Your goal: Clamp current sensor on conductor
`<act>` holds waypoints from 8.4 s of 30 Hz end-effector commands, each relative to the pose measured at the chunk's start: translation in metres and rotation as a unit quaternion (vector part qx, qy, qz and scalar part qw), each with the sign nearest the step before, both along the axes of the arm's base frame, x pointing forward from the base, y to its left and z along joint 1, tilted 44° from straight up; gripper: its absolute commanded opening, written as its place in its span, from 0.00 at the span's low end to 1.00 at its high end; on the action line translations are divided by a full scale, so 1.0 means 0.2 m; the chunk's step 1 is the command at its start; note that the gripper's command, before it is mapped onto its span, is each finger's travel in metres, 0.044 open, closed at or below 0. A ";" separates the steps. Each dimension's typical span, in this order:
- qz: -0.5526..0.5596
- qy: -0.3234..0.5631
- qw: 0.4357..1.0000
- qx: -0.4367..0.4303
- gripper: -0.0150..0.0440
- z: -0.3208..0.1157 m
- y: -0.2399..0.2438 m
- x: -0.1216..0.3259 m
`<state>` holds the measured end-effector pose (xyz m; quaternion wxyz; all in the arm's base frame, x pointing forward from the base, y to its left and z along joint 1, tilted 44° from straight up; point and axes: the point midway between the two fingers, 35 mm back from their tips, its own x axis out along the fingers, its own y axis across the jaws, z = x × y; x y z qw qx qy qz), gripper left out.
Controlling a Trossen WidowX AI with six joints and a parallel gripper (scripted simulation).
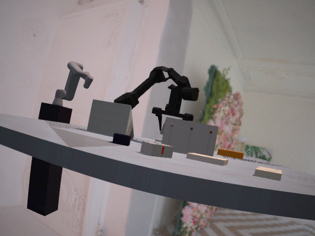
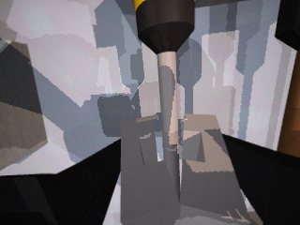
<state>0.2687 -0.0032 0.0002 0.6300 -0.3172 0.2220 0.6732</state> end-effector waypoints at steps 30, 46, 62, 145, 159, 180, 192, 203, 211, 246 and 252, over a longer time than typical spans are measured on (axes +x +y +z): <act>-0.007 -0.004 1.000 -0.014 0.25 -0.01 -0.06 0.01; -0.007 -0.004 1.000 -0.014 0.25 -0.01 -0.06 0.01; -0.007 -0.004 1.000 -0.014 0.25 -0.01 -0.06 0.01; -0.001 0.000 1.000 0.000 0.25 0.00 0.00 0.00; -0.001 0.000 1.000 0.000 0.25 0.00 0.00 0.00; -0.001 0.000 1.000 0.000 0.25 0.00 0.00 0.00; -0.001 0.000 1.000 0.000 0.25 0.00 0.00 0.00; -0.001 0.000 1.000 0.000 0.25 0.00 0.00 0.00; -0.001 0.000 1.000 0.000 0.25 0.00 0.00 0.00; 0.071 0.076 0.994 -0.030 1.00 0.04 -0.08 0.00; 0.073 0.078 0.994 -0.031 1.00 0.00 -0.05 -0.01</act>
